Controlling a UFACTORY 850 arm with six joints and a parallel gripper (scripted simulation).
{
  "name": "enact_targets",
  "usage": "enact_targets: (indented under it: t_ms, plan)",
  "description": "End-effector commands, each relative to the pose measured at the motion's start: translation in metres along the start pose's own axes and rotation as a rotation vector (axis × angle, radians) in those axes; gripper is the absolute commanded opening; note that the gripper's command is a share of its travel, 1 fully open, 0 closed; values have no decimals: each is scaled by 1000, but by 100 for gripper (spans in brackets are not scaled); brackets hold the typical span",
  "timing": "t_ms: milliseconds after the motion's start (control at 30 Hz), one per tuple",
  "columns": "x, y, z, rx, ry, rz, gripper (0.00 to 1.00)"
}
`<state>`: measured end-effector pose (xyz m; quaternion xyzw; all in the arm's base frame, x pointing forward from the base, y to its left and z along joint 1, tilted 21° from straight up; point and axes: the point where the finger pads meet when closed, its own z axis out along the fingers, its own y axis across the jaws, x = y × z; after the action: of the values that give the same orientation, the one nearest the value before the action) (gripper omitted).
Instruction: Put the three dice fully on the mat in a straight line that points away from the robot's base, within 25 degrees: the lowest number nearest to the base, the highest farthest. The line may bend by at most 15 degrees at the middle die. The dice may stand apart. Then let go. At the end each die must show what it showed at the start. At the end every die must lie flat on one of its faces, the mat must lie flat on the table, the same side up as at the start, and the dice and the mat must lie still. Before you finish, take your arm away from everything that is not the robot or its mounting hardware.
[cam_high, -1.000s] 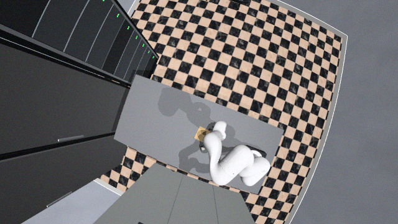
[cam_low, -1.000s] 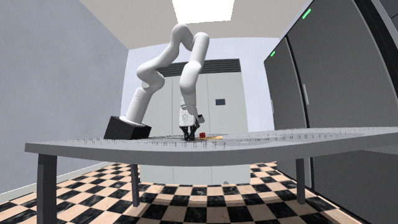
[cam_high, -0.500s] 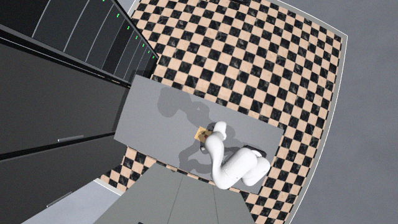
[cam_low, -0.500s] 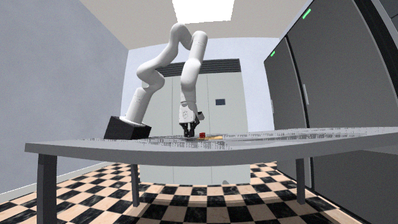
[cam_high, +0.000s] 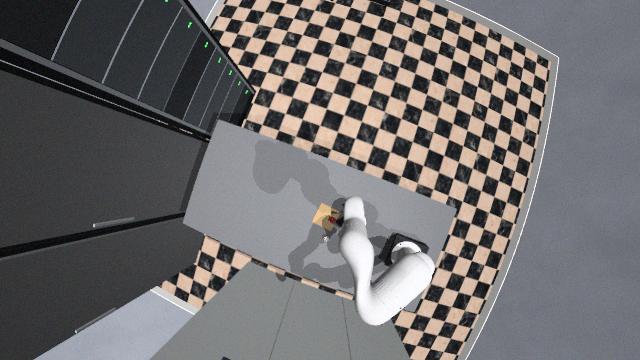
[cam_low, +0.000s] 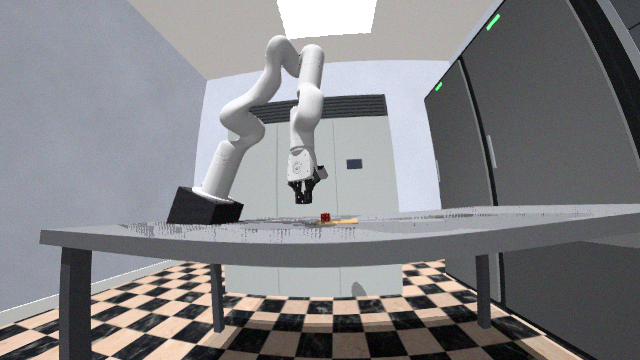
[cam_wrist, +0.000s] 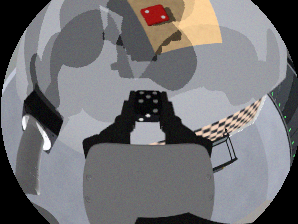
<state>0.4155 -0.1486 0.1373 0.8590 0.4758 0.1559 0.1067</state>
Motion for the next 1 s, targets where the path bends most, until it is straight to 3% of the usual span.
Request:
enact_targets:
  t_ms: [0,333,967]
  plan:
    - [0,1,-15,17,14,1,27]
    - [0,1,-28,17,14,1,27]
    - [0,1,-30,17,14,2,27]
